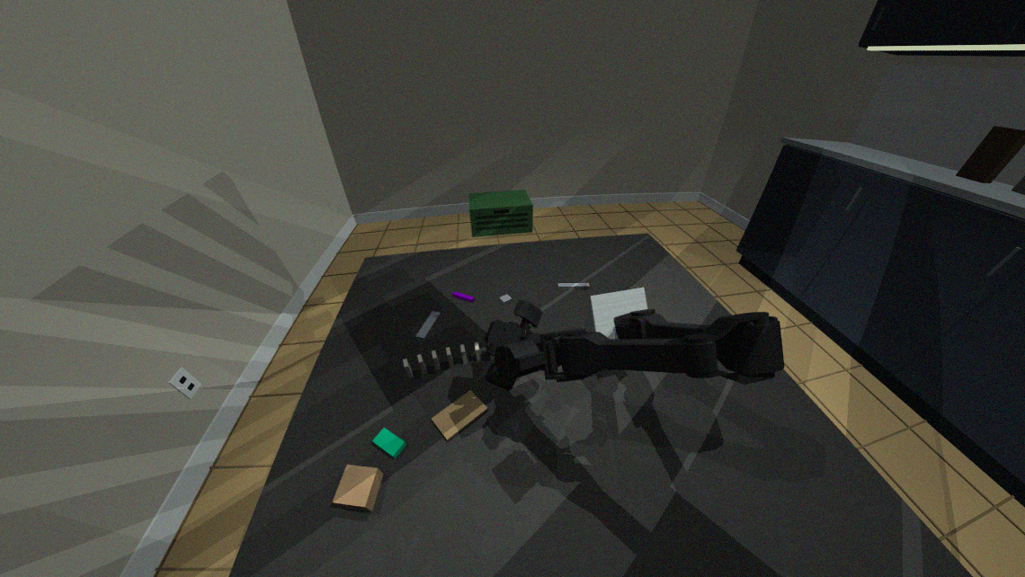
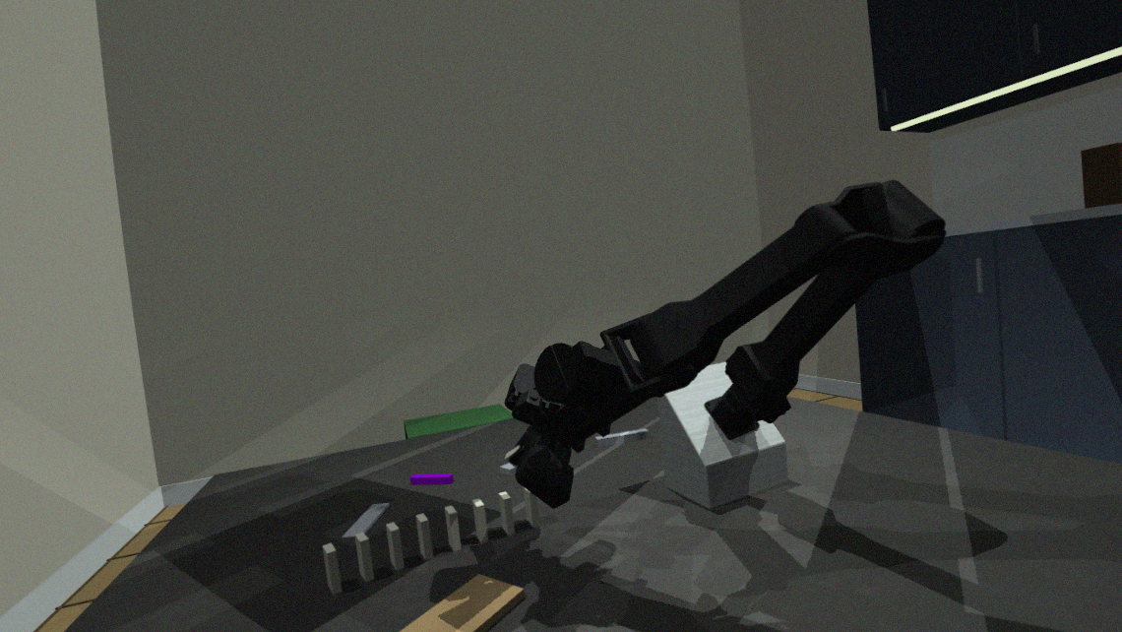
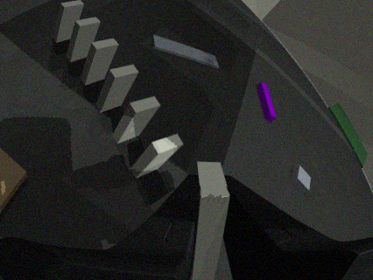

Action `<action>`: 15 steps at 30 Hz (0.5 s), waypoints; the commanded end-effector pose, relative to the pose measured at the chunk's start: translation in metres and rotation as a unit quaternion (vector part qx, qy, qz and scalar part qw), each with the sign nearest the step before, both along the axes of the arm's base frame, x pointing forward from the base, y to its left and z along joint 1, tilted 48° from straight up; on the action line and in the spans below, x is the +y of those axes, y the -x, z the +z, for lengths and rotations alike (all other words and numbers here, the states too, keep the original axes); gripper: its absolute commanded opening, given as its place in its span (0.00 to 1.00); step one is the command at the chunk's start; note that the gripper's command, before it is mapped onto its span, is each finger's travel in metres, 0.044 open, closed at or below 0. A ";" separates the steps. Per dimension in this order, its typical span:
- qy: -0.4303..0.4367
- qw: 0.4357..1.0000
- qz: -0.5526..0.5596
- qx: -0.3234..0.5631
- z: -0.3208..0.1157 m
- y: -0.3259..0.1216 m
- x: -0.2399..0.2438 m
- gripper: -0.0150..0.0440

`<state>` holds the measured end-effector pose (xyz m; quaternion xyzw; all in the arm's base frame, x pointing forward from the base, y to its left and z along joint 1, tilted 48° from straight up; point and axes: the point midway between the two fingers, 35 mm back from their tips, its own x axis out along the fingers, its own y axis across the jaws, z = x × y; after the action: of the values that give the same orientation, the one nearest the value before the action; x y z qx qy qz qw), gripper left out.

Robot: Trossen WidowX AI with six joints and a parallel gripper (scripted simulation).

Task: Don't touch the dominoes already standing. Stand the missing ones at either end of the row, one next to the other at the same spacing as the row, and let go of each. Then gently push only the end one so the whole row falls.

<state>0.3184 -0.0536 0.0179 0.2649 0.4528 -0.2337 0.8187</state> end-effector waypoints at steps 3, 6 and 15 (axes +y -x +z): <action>0.022 0.998 -0.034 -0.054 0.005 0.002 0.003 0.30; 0.029 0.995 -0.050 -0.084 0.009 0.004 0.005 0.30; 0.039 0.978 -0.101 -0.177 0.024 0.011 0.009 0.30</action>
<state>0.3127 -0.0463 0.0378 0.3017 0.2958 -0.2760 0.8633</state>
